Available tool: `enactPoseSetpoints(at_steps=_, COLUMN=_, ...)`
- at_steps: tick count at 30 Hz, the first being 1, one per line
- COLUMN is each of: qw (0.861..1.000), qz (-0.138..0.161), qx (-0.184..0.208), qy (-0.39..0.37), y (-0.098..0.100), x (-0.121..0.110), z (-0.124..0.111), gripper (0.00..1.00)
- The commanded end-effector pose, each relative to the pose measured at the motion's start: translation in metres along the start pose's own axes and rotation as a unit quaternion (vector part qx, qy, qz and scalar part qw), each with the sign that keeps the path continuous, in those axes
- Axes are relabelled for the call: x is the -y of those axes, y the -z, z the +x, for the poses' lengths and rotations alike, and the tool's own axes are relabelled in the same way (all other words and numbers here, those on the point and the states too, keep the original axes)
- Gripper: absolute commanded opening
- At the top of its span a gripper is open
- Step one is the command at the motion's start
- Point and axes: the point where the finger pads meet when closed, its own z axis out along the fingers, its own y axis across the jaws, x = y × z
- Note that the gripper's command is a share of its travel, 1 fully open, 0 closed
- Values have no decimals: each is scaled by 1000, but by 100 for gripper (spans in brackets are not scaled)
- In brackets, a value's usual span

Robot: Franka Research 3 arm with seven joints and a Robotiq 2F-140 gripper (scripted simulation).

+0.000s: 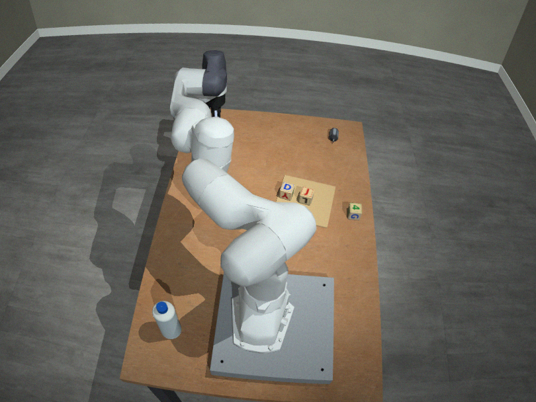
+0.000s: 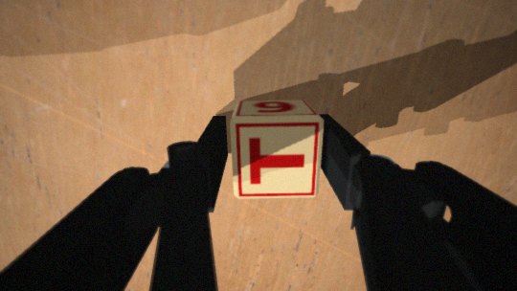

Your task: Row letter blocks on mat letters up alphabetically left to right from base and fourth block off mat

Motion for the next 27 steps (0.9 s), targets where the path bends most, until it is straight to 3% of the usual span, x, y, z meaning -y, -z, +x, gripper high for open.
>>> enactPoseSetpoints(at_steps=1, qw=1000, qz=-2, qx=-1, qy=1, y=1, x=-1, z=1, gripper=44)
enactPoseSetpoints(at_steps=5, qw=1000, qz=-2, qx=-1, qy=1, y=1, x=-1, z=1, gripper=44)
enactPoseSetpoints(at_steps=6, qw=1000, qz=-2, qx=-1, qy=1, y=1, x=-1, z=1, gripper=33)
enactPoseSetpoints(at_steps=27, qw=1000, qz=-2, qx=-1, qy=1, y=1, x=-1, z=1, gripper=33)
